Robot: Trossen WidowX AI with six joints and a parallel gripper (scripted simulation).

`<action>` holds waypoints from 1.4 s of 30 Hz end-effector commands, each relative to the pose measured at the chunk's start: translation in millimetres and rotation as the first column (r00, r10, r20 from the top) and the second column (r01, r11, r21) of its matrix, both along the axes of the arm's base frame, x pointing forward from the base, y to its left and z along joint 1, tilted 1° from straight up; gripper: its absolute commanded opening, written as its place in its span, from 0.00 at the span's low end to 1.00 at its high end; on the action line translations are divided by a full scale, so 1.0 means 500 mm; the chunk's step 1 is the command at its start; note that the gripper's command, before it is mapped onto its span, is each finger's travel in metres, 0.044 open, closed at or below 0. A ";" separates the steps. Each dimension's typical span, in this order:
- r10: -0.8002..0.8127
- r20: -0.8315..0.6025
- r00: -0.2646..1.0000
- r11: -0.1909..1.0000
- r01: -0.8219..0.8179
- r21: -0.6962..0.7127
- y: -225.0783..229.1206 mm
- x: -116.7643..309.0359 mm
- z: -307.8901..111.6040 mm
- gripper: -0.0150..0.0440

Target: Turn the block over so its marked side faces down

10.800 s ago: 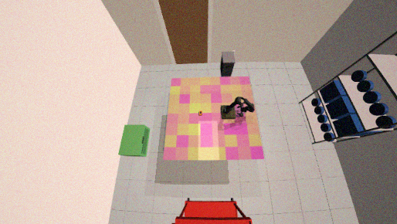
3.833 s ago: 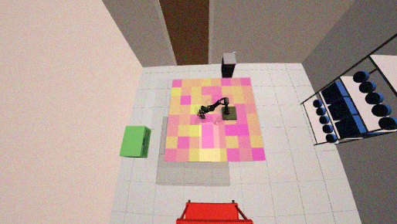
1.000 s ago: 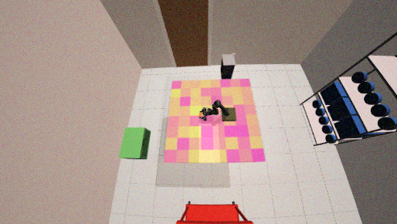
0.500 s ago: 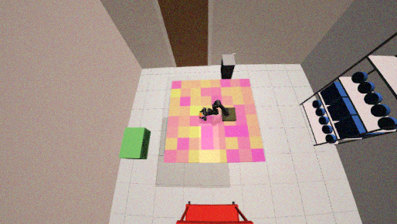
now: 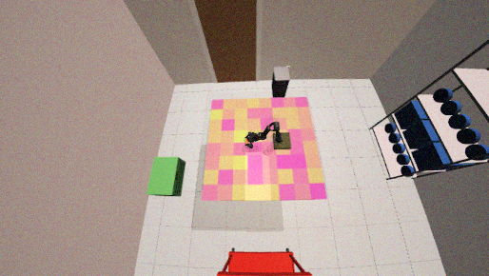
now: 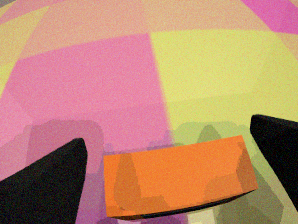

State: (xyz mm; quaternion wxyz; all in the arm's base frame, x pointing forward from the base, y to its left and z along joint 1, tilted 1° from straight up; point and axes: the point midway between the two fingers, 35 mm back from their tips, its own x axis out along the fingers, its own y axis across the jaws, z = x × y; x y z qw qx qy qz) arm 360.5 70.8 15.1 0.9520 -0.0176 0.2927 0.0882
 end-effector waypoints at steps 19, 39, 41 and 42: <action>0.004 -0.284 0.959 0.999 -0.019 -0.051 -0.014 -0.067 0.121 1.00; -0.052 -0.789 0.613 0.986 -0.091 -0.136 0.000 0.007 0.189 1.00; -0.055 -0.801 0.596 0.986 -0.094 -0.138 0.000 0.007 0.192 1.00; -0.055 -0.801 0.596 0.986 -0.094 -0.138 0.000 0.007 0.192 1.00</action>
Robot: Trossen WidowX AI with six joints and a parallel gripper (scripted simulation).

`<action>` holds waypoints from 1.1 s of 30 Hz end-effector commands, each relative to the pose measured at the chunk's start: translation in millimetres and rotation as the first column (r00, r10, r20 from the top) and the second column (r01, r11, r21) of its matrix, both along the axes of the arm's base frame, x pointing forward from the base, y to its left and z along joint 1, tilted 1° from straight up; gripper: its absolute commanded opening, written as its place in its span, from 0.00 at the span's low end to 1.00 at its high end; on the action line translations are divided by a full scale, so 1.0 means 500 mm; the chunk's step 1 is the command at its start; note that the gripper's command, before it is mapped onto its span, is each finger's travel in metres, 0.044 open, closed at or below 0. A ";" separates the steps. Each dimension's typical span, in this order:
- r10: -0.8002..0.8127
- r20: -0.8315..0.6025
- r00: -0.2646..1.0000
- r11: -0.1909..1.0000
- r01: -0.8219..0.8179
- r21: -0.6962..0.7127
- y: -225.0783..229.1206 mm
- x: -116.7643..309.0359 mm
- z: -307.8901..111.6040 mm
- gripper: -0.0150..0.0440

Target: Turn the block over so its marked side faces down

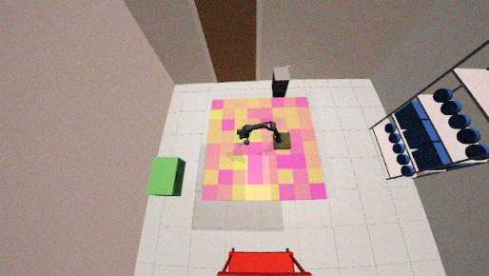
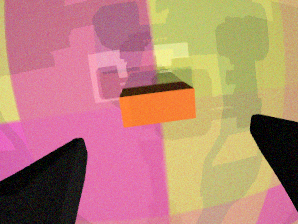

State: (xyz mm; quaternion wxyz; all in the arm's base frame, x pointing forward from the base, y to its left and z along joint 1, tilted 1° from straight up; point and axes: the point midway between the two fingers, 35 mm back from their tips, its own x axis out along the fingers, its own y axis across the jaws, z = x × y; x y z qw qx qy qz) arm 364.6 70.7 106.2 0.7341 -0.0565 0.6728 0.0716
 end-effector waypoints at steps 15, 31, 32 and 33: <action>0.004 -0.062 0.998 1.000 -0.005 -0.007 0.001 0.001 -0.080 1.00; 0.004 -0.062 0.998 1.000 -0.005 -0.007 0.002 0.003 -0.128 1.00; 0.004 -0.062 0.998 1.000 -0.005 -0.007 0.002 0.003 -0.131 1.00; 0.004 -0.062 0.998 1.000 -0.005 -0.007 0.002 0.003 -0.134 1.00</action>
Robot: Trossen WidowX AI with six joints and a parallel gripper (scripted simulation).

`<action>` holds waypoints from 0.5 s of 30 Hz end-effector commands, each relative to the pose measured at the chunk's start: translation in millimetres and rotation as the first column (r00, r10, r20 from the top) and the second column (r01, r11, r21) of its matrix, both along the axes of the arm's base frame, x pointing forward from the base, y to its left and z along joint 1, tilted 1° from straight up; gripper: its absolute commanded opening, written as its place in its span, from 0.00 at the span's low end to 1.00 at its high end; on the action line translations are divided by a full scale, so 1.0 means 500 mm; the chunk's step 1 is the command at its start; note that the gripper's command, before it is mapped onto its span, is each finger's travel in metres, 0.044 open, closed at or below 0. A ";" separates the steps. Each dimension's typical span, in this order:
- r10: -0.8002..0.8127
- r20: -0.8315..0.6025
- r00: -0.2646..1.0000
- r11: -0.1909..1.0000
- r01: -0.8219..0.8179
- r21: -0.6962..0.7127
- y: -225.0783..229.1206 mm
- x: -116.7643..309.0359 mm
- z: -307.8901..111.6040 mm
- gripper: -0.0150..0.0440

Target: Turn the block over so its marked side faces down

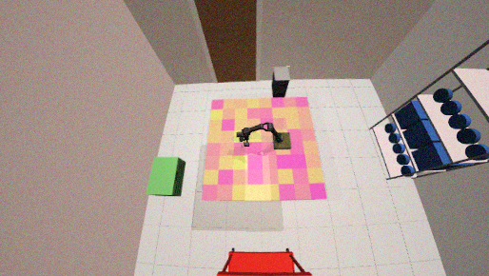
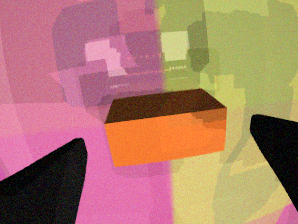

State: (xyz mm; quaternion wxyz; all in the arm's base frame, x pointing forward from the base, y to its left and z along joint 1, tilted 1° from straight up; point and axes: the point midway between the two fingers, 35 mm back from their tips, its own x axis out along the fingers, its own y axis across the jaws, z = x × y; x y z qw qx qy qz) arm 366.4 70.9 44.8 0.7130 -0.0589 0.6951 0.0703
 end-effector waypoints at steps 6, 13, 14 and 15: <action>0.003 -0.001 1.000 1.000 -0.003 0.004 0.002 -0.001 -0.030 1.00; 0.003 -0.001 1.000 1.000 -0.003 0.004 0.002 -0.001 -0.033 0.78; 0.003 -0.001 1.000 1.000 -0.003 0.004 0.002 -0.001 -0.033 0.77; 0.003 -0.001 1.000 1.000 -0.003 0.004 0.002 -0.001 -0.033 0.75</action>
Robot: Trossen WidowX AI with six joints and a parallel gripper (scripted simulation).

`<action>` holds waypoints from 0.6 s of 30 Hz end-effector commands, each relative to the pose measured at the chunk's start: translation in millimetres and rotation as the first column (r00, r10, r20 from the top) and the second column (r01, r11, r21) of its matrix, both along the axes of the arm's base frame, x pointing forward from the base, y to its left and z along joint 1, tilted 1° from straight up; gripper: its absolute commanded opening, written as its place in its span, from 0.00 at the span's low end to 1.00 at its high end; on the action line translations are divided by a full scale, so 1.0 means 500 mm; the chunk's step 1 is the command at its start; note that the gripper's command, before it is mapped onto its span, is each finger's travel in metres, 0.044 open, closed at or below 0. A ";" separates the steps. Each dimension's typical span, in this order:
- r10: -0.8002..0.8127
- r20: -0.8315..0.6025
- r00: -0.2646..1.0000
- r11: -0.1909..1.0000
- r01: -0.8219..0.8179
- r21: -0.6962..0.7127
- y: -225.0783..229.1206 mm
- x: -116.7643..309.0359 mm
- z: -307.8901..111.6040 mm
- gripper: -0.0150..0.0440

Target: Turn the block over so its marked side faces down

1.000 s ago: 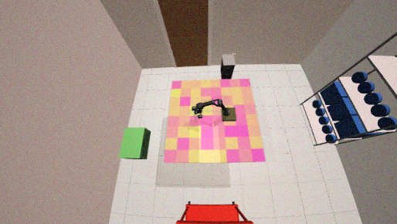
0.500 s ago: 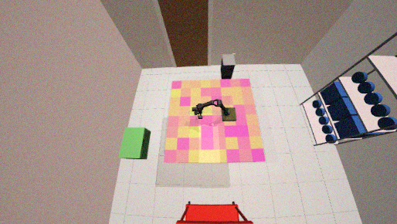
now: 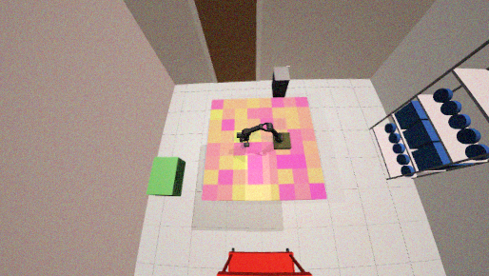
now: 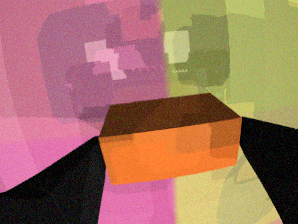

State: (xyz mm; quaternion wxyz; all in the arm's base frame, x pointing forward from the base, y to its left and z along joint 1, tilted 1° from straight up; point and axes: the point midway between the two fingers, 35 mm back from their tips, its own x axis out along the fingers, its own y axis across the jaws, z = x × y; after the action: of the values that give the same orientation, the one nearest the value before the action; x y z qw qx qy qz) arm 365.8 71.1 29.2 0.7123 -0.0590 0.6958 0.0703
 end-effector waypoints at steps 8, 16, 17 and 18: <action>0.002 0.001 1.000 1.000 -0.002 0.004 0.002 0.000 -0.001 0.66; 0.002 0.001 1.000 1.000 -0.002 0.004 0.002 0.000 -0.001 0.57; 0.002 0.001 1.000 1.000 -0.002 0.004 0.002 0.000 -0.001 0.56; 0.002 0.001 1.000 1.000 -0.002 0.004 0.002 0.000 -0.001 0.55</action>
State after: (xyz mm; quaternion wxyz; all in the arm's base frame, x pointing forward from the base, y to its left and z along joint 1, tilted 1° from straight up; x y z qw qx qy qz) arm 365.7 71.4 28.7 0.7122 -0.0585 0.6959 0.0709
